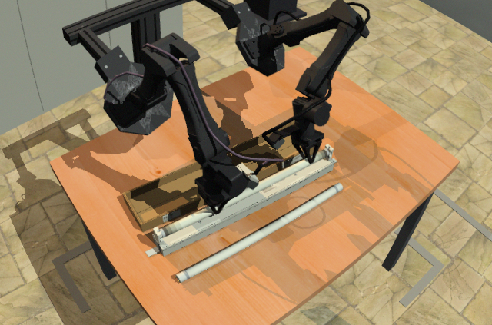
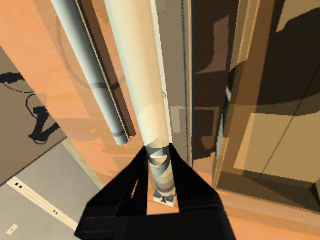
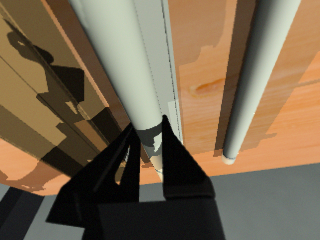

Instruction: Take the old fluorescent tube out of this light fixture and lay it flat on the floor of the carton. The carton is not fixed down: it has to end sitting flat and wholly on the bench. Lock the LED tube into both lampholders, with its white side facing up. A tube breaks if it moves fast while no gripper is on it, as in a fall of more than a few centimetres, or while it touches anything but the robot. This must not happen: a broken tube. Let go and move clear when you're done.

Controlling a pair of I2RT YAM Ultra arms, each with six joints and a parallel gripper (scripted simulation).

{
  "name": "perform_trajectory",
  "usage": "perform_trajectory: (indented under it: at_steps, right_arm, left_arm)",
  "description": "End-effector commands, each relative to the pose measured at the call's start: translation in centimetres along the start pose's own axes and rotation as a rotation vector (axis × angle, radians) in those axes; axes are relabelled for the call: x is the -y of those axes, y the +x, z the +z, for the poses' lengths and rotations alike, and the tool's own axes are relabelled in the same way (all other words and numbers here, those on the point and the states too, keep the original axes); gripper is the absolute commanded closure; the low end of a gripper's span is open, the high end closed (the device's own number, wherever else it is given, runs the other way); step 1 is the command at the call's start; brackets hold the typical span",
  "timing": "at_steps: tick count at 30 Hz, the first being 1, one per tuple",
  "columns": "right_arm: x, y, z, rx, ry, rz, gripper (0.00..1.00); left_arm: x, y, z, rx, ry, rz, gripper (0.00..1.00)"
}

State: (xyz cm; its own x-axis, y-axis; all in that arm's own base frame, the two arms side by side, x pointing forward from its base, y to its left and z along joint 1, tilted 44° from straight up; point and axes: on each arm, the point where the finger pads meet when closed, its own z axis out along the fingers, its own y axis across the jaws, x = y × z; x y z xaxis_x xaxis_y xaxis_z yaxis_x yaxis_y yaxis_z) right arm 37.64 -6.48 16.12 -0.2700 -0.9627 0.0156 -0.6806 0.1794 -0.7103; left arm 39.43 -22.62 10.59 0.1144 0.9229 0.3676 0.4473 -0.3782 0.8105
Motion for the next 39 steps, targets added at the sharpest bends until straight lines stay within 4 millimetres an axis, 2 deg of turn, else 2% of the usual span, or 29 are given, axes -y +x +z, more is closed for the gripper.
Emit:
perform_trajectory:
  at_steps: [1,2,4,6,9,12,15,16,19,26,32,33,34,37,39]
  right_arm:
    - [0.7,-1.0,-1.0,0.032,0.03,-0.001,0.89]
    - [0.8,-1.0,-0.7,0.029,0.015,-0.002,0.89]
    - [1.4,-1.1,-0.3,0.034,0.037,-0.017,0.89]
    - [1.0,-1.0,-0.8,0.032,0.021,-0.009,0.89]
    - [1.7,-1.0,-1.7,0.035,0.048,-0.003,0.89]
    - [1.5,-1.0,-1.5,0.034,0.039,0.0,0.89]
    - [1.4,-1.0,-1.3,0.032,0.033,-0.003,0.89]
    - [0.1,-0.4,-0.9,0.018,0.003,0.001,0.89]
    - [0.1,-0.5,-1.2,0.021,0.008,0.004,0.89]
    - [1.4,-0.6,-2.2,0.015,0.037,0.003,0.89]
    - [1.5,-0.9,-2.5,0.031,0.041,0.002,0.89]
    - [1.0,-0.3,-2.4,0.008,0.027,0.006,0.89]
    - [1.5,-0.5,-2.9,0.009,0.04,0.002,0.89]
    - [1.2,-0.7,-3.0,0.023,0.031,0.002,0.89]
    - [1.1,-0.6,-3.1,0.018,0.03,0.002,0.89]
  left_arm:
    - [0.1,-1.0,-0.9,0.036,-0.015,0.02,0.89]
    - [-0.7,-1.1,-1.0,0.036,-0.021,0.007,0.89]
    - [-0.6,-1.4,-0.7,0.044,-0.014,0.019,0.89]
    - [-0.9,-1.1,-1.0,0.039,-0.02,0.004,0.89]
    - [-1.4,-1.0,-1.2,0.039,-0.028,-0.014,0.89]
    - [-1.8,-0.9,-1.4,0.039,-0.034,-0.021,0.89]
    - [-1.8,-0.9,-1.4,0.04,-0.035,-0.021,0.89]
    - [-0.2,-1.1,-0.8,0.031,-0.002,0.006,0.89]
    - [-2.4,-0.6,-1.7,0.024,-0.043,-0.03,0.89]
    - [-2.3,-0.7,-1.9,0.02,-0.036,-0.024,0.89]
    - [-2.4,-1.0,-2.1,0.038,-0.038,-0.026,0.89]
    - [-1.6,-0.6,-2.2,0.018,-0.022,-0.012,0.89]
    - [-2.6,-0.7,-2.6,0.022,-0.039,-0.027,0.89]
    - [-2.0,-0.6,-2.7,0.02,-0.027,-0.017,0.89]
    - [-2.6,-0.7,-2.9,0.021,-0.035,-0.024,0.89]
